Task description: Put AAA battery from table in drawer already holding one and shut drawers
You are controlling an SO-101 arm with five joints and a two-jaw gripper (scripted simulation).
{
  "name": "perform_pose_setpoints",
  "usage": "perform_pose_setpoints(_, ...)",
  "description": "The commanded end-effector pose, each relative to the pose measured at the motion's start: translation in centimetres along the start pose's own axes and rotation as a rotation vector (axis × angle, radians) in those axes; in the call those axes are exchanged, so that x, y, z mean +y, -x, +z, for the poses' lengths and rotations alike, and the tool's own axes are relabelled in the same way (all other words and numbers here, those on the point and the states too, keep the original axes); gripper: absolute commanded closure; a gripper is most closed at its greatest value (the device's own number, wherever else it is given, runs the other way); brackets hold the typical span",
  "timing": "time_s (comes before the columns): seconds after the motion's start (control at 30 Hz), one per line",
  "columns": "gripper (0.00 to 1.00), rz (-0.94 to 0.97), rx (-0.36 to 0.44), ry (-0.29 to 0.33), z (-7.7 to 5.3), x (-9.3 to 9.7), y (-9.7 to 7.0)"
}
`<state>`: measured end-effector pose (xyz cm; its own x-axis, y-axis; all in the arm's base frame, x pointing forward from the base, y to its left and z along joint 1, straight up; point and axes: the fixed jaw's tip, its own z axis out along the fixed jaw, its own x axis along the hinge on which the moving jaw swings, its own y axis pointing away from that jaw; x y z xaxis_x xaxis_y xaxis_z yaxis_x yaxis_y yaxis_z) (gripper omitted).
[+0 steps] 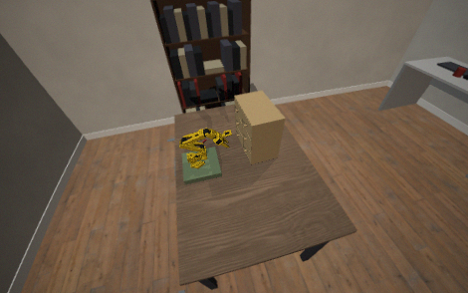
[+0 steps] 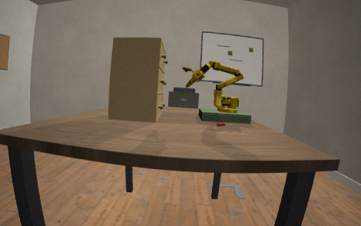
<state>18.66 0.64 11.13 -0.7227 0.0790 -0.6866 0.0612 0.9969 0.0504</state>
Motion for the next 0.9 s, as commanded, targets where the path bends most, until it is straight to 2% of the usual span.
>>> perform_pose_setpoints(0.0,0.79,0.032,-0.029,0.042,1.1,1.1,0.5)
perform_pose_setpoints(0.17,0.79,0.075,-0.066,0.099,2.0,2.6,1.0)
perform_pose_setpoints(0.23,0.79,0.075,-0.066,0.099,2.0,2.6,1.0)
perform_pose_setpoints(0.53,0.79,0.158,-0.119,0.216,3.2,5.6,1.4)
perform_pose_setpoints(0.73,0.79,0.216,-0.141,0.302,3.7,7.7,1.3)
perform_pose_setpoints(0.8,0.79,0.216,-0.141,0.302,3.7,7.7,1.3)
perform_pose_setpoints(0.87,0.79,0.236,-0.147,0.332,3.8,8.3,1.2)
